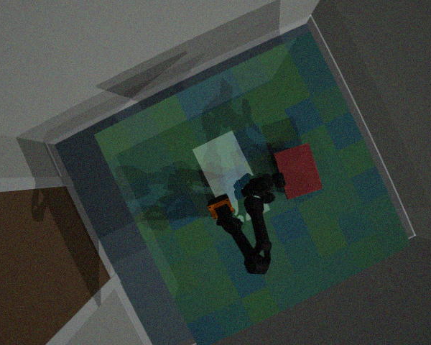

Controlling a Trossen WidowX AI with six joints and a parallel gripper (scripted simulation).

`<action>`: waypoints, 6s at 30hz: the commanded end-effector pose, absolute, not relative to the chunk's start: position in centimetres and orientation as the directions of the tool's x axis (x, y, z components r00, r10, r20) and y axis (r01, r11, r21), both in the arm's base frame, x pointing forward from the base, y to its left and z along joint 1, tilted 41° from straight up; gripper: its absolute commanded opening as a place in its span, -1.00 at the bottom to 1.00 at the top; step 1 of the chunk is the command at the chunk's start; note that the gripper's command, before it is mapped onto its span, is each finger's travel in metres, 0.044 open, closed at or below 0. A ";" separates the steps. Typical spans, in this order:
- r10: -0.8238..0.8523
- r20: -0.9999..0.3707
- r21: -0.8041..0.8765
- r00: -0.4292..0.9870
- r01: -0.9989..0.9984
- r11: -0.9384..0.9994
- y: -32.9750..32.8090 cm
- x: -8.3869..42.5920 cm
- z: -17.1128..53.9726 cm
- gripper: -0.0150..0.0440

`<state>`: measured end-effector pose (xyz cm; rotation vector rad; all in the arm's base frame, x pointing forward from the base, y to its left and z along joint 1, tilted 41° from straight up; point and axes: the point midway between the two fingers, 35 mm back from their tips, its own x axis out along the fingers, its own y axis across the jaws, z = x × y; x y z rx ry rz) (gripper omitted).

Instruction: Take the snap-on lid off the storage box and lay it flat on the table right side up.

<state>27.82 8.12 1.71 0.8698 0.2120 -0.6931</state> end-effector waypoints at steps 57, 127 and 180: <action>-0.476 -0.432 0.626 0.766 0.634 0.454 4.9 32.3 -0.9 -0.49; -0.475 -0.432 0.626 0.766 0.634 0.453 5.8 32.1 0.2 -0.49; -0.474 -0.432 0.624 0.767 0.634 0.457 5.8 32.5 0.2 -0.49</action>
